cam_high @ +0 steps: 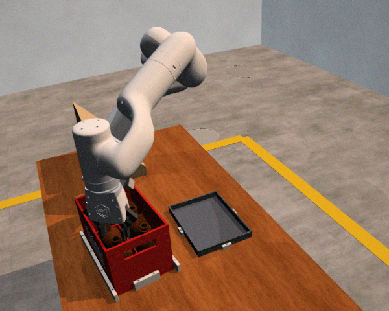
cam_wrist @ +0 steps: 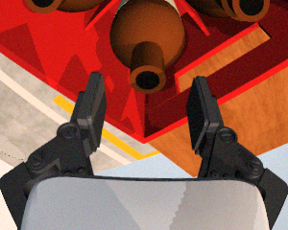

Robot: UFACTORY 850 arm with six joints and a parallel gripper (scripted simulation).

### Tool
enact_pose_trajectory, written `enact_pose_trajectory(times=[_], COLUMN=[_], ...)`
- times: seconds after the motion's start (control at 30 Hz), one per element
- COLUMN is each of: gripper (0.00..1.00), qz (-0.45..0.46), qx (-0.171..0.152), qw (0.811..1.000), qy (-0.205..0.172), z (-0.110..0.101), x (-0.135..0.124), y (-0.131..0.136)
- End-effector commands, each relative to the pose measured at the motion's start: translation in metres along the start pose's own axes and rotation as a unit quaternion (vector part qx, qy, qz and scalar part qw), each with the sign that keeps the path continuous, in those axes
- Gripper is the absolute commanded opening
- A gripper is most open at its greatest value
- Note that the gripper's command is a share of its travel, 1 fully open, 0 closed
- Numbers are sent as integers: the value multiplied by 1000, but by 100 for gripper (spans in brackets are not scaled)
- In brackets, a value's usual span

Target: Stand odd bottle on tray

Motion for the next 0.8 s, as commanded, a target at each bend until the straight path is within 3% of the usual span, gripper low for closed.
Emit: enact_pose_trajectory(times=[0.0, 0.77], gripper=[65, 65], qz=[0, 0], qx=[0, 0], qw=[1000, 1000], qy=[-1, -1], z=[4, 27], x=[-1, -1], y=[0, 0])
Point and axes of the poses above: the point where the finger pads meet when closed, its own z axis out along the fingers, its own y axis across the jaws, x = y × z, the point moved 5 cm from there along -z, back along the fingers, and after that the axes turned 11 degrees about -z, right-handed, at the moved point
